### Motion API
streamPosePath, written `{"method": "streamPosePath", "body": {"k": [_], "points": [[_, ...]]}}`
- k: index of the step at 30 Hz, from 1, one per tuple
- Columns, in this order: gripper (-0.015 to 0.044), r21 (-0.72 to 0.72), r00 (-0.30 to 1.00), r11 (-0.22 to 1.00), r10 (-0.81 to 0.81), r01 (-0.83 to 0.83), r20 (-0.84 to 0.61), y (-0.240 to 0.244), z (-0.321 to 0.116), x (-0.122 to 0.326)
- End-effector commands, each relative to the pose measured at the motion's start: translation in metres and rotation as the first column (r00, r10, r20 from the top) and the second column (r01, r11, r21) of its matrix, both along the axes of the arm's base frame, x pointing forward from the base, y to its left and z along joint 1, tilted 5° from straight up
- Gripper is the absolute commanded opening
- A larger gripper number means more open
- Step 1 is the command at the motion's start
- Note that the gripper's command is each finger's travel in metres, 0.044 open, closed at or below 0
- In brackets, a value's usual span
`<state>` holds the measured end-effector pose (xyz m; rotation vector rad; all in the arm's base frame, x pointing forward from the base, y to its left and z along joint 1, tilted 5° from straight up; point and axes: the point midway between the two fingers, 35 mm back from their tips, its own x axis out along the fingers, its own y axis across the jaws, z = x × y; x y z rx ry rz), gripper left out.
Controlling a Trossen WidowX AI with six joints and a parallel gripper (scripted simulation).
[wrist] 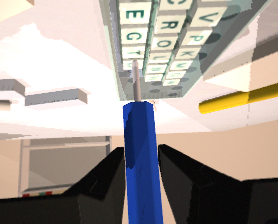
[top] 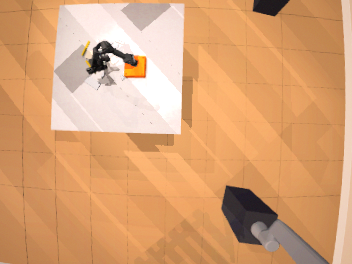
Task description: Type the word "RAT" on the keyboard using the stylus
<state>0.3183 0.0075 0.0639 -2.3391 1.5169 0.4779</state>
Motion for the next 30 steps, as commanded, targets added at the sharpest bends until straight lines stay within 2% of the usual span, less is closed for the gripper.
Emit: {"method": "streamPosePath", "body": {"k": [1, 30], "points": [[0.0081, -0.004, 1.0, 1.0, 0.002, -0.002, -0.007, -0.0003, -0.0021, 0.0], [0.0081, -0.004, 1.0, 1.0, 0.002, -0.002, -0.007, -0.0005, -0.0087, 0.0006]]}}
